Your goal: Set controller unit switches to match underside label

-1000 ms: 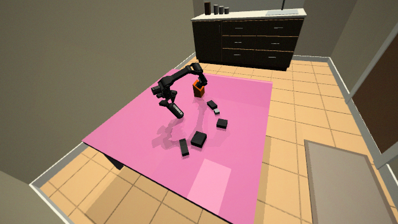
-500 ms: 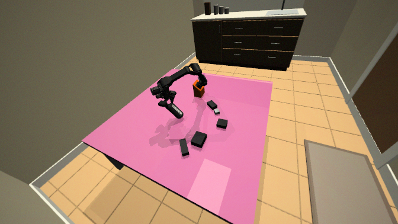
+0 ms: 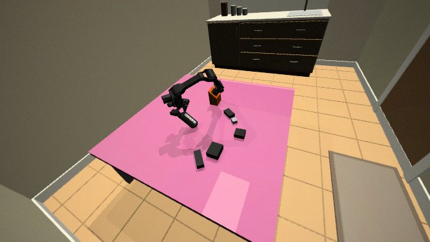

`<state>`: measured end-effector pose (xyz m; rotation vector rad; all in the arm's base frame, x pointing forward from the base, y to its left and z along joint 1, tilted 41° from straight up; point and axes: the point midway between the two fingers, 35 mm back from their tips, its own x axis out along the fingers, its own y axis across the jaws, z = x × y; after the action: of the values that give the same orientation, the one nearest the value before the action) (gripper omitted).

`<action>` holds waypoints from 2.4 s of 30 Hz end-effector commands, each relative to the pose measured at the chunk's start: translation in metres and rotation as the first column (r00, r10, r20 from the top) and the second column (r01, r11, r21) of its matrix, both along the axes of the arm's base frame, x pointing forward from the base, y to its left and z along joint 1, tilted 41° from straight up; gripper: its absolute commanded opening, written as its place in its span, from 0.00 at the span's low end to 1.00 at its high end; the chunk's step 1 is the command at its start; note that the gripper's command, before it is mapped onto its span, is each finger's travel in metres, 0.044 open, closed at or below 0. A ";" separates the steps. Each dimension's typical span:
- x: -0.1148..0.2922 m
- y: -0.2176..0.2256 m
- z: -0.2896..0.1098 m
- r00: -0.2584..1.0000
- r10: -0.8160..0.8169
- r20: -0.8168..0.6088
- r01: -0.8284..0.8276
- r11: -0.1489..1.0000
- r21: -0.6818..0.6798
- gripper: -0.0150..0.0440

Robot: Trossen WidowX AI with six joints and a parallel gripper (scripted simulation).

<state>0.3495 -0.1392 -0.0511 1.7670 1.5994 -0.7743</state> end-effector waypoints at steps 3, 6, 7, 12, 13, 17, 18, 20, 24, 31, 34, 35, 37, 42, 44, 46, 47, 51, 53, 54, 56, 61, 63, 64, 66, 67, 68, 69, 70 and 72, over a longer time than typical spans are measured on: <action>0.000 0.007 -0.009 1.000 0.018 -0.009 -0.018 1.000 0.012 0.83; 0.001 0.007 -0.011 1.000 0.018 -0.009 -0.018 1.000 0.012 0.83; 0.001 0.007 -0.012 1.000 0.018 -0.009 -0.018 1.000 0.012 0.83; 0.001 0.006 -0.016 1.000 0.018 -0.009 -0.018 1.000 0.012 0.83; 0.001 0.006 -0.017 1.000 0.018 -0.009 -0.018 1.000 0.012 0.83; 0.001 0.006 -0.020 1.000 0.018 -0.009 -0.018 1.000 0.012 0.83; 0.001 0.006 -0.021 1.000 0.018 -0.009 -0.018 1.000 0.012 0.83; 0.001 0.006 -0.022 1.000 0.018 -0.009 -0.018 1.000 0.012 0.83; 0.001 0.006 -0.025 1.000 0.018 -0.009 -0.018 1.000 0.012 0.83; 0.002 0.006 -0.031 1.000 0.018 -0.009 -0.018 1.000 0.012 0.83; 0.002 0.007 -0.033 1.000 0.018 -0.008 -0.018 1.000 0.012 0.83; 0.002 0.007 -0.034 1.000 0.018 -0.008 -0.018 1.000 0.012 0.83; 0.002 0.007 -0.036 1.000 0.018 -0.008 -0.018 1.000 0.012 0.83; 0.002 0.007 -0.040 1.000 0.018 -0.008 -0.018 1.000 0.011 0.83; 0.002 0.008 -0.041 1.000 0.018 -0.008 -0.018 1.000 0.011 0.83; 0.002 0.008 -0.043 1.000 0.018 -0.008 -0.018 1.000 0.011 0.83; 0.002 0.008 -0.044 1.000 0.018 -0.008 -0.018 1.000 0.011 0.83; 0.003 0.008 -0.047 1.000 0.018 -0.008 -0.018 1.000 0.012 0.83; 0.003 0.009 -0.048 1.000 0.018 -0.008 -0.018 1.000 0.012 0.83; 0.003 0.009 -0.049 1.000 0.018 -0.008 -0.018 1.000 0.012 0.83; 0.003 0.009 -0.051 1.000 0.018 -0.008 -0.018 1.000 0.012 0.83; 0.003 0.010 -0.054 1.000 0.018 -0.008 -0.018 1.000 0.012 0.83; 0.003 0.011 -0.056 1.000 0.018 -0.008 -0.018 1.000 0.012 0.83; 0.003 0.011 -0.057 1.000 0.018 -0.008 -0.018 1.000 0.012 0.83; 0.003 0.011 -0.058 1.000 0.018 -0.008 -0.018 1.000 0.012 0.83; 0.003 0.012 -0.059 1.000 0.018 -0.008 -0.018 1.000 0.012 0.83; 0.003 0.012 -0.060 1.000 0.018 -0.008 -0.018 1.000 0.012 0.83; 0.003 0.012 -0.061 1.000 0.018 -0.008 -0.018 1.000 0.012 0.83; 0.004 0.012 -0.061 1.000 0.018 -0.008 -0.018 1.000 0.012 0.83; 0.004 0.013 -0.063 1.000 0.018 -0.008 -0.018 1.000 0.012 0.83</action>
<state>0.3526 -0.1327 -0.1111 1.7535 1.6113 -0.7740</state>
